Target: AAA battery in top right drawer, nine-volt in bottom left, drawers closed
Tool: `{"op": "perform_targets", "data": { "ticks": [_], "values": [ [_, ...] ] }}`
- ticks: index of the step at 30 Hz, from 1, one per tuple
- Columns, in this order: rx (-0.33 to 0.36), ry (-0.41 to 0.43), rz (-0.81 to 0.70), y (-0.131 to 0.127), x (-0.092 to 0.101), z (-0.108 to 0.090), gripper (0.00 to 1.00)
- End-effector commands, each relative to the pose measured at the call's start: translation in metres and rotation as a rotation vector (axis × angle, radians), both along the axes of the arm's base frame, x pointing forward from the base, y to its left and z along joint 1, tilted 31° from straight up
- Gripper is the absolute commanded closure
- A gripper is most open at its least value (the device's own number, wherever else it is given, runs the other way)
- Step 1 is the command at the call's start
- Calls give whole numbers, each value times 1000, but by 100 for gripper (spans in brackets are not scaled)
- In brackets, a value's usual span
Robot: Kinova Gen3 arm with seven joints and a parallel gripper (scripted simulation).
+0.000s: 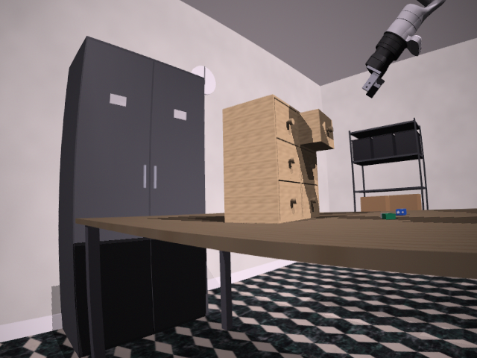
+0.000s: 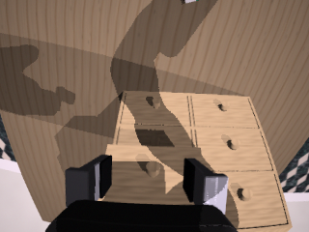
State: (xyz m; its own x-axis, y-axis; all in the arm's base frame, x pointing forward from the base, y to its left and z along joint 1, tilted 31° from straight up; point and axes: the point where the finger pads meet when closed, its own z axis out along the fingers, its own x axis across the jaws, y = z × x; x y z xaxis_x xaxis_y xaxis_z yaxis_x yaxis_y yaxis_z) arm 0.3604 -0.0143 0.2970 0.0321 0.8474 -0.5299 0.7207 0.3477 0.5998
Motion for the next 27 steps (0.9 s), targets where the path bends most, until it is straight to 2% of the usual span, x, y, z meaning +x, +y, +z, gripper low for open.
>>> {"op": "perform_targets", "data": {
  "ticks": [1,27],
  "values": [
    [9,-5,13,1,-1,-5,0],
    [8,-72,55,-3,6,-12,0]
  ]
}}
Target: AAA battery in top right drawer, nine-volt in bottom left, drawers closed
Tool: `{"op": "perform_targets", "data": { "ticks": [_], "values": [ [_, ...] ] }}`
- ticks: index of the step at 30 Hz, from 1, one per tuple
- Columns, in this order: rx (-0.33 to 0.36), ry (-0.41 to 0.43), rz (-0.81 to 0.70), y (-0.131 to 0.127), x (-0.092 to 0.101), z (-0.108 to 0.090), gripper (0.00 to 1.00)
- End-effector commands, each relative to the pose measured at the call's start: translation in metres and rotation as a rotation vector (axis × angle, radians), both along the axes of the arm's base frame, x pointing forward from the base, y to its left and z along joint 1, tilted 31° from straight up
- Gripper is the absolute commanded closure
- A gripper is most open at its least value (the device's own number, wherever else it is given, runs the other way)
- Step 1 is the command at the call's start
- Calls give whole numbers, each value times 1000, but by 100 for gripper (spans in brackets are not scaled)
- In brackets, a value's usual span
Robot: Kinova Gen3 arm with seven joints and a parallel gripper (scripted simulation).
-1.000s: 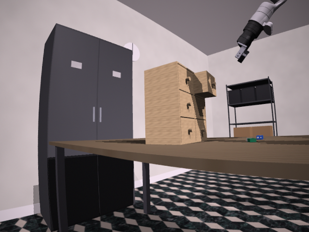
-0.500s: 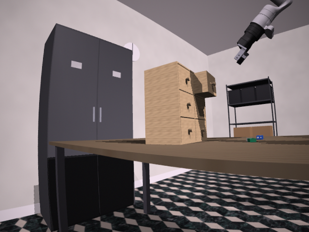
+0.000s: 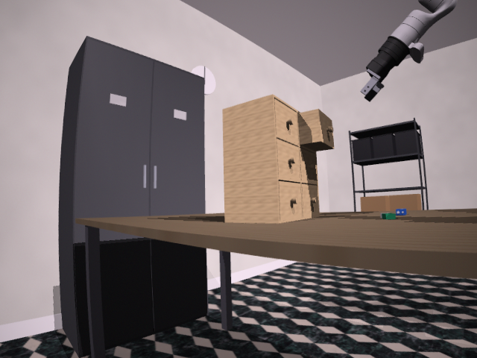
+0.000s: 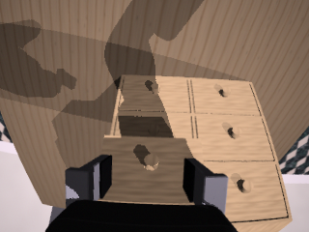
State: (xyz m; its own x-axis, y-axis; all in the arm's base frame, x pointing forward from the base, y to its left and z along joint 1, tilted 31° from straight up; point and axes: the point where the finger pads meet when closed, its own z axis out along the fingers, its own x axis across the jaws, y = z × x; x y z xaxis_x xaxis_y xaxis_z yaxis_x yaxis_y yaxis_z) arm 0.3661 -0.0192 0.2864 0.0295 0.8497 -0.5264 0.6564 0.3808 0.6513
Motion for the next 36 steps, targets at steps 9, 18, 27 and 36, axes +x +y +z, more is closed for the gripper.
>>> {"op": "perform_targets", "data": {
  "ticks": [9,18,27,36],
  "values": [
    [6,-9,13,1,1,-3,0],
    [5,-14,15,0,1,-3,0],
    [5,-16,16,0,1,-4,0],
    [5,-16,16,0,1,-4,100]
  ]
}}
